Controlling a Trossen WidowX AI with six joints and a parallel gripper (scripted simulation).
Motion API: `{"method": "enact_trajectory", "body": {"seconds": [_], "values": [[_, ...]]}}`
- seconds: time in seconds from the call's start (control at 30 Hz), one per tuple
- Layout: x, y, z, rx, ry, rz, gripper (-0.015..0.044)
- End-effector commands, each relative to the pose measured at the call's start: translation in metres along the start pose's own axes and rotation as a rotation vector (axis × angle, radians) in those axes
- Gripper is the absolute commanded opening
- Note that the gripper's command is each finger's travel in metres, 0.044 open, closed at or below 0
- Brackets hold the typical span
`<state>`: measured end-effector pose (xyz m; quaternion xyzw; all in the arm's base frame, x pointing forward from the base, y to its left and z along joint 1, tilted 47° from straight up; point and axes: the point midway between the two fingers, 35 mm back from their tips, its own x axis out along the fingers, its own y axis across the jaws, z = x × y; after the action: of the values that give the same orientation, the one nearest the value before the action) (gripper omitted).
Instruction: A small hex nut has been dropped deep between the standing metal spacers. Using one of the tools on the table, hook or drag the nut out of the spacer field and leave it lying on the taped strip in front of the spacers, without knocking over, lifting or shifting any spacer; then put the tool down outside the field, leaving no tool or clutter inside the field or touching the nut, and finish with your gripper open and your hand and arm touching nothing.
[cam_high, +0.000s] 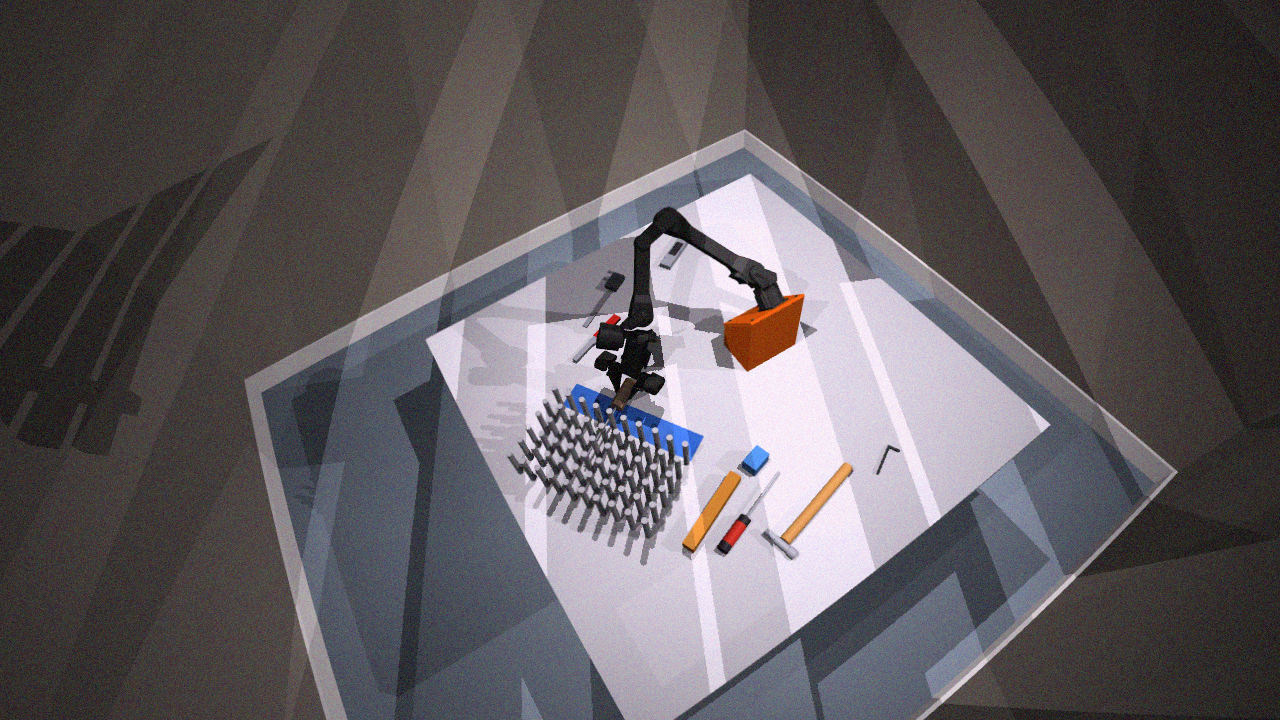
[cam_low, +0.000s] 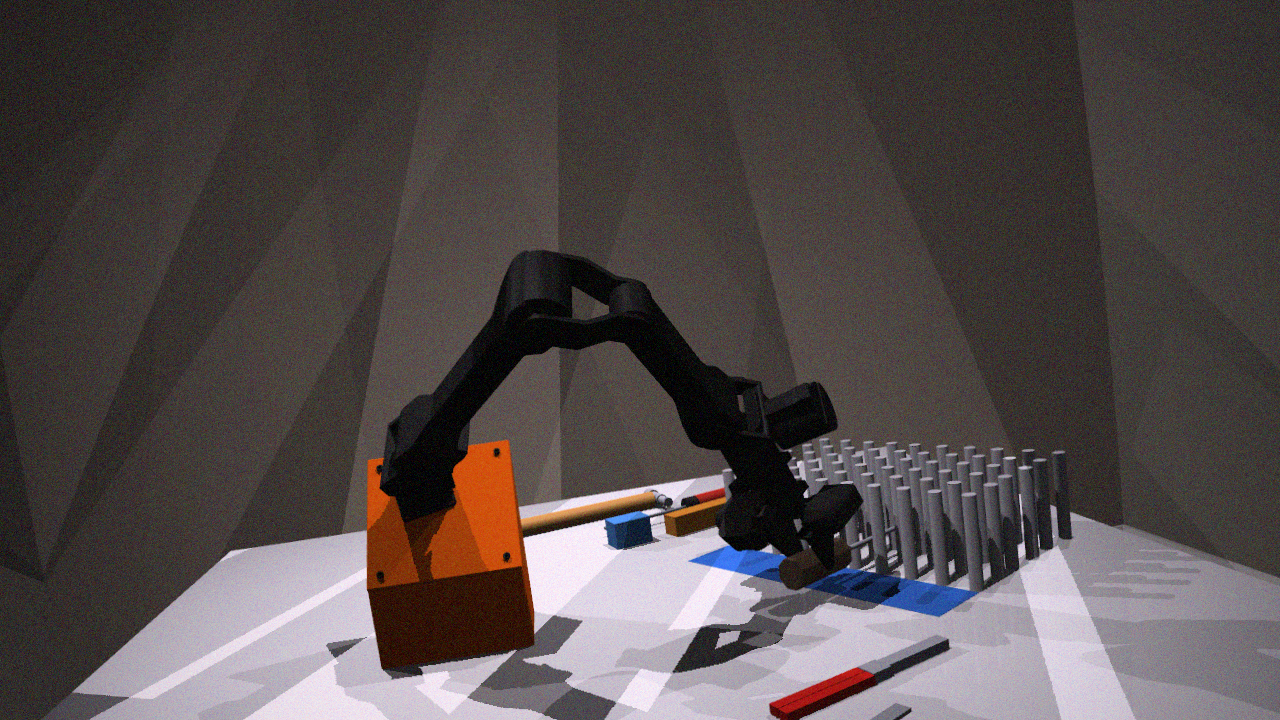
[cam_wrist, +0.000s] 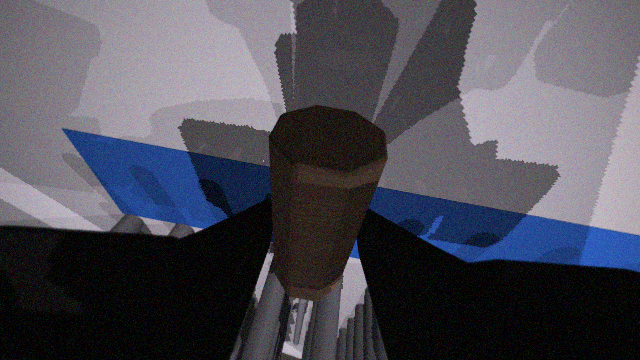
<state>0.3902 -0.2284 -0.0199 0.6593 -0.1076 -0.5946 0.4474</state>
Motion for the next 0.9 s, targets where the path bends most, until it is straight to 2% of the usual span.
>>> {"method": "enact_trajectory", "body": {"seconds": [0.0, 0.87], "values": [[0.002, 0.002, -0.002, 0.006, 0.004, 0.005, 0.0000], [0.014, -0.002, 0.009, 0.001, 0.005, 0.002, 0.0000]]}}
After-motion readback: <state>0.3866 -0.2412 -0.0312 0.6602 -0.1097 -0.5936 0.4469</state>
